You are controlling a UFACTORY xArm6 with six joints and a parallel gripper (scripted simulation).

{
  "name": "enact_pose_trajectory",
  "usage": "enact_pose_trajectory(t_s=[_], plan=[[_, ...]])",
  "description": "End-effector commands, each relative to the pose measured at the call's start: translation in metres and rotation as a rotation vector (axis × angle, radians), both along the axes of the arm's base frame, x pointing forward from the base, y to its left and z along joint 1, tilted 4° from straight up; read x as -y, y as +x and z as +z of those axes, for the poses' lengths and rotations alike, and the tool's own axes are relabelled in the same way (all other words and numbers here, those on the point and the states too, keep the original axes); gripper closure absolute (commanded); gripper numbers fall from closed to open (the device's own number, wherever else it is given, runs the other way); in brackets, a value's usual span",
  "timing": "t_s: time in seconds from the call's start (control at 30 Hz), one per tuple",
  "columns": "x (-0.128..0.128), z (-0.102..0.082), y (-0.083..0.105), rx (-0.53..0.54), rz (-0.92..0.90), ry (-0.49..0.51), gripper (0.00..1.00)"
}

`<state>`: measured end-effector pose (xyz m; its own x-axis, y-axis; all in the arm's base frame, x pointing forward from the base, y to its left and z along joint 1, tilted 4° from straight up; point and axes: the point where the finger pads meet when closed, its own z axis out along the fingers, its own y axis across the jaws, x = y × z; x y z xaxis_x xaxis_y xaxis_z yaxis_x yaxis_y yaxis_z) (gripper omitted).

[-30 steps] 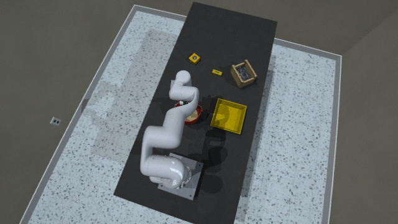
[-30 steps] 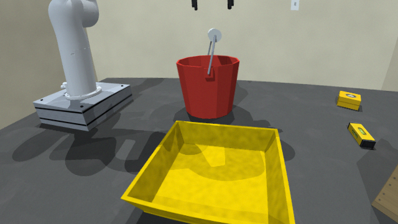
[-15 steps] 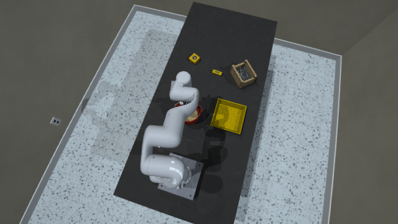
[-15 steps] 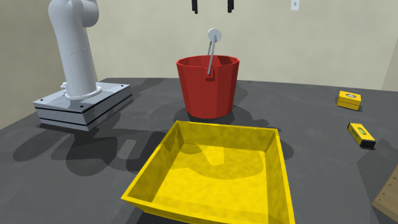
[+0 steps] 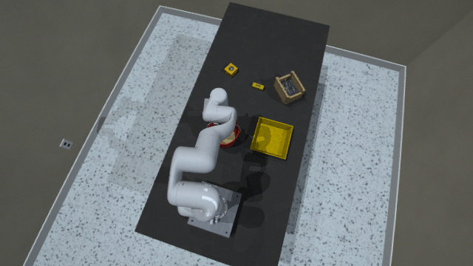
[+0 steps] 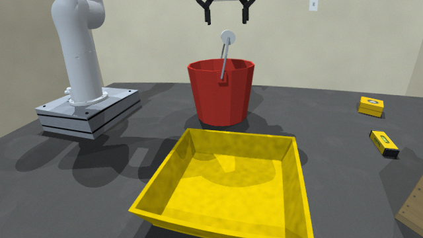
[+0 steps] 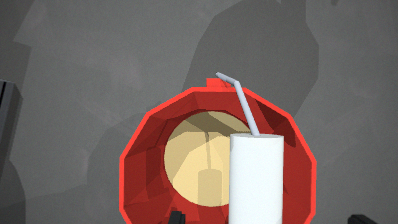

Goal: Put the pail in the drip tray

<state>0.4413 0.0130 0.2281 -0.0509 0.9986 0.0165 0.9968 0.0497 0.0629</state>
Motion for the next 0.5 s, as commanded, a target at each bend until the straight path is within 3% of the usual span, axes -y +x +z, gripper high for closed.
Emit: enact_pose_trajectory(t_s=[0.0, 0.47], plan=[[0.000, -0.009, 0.002, 0.005, 0.000, 0.000, 0.00], [-0.001, -0.032, 0.004, 0.005, 0.000, 0.000, 0.00]])
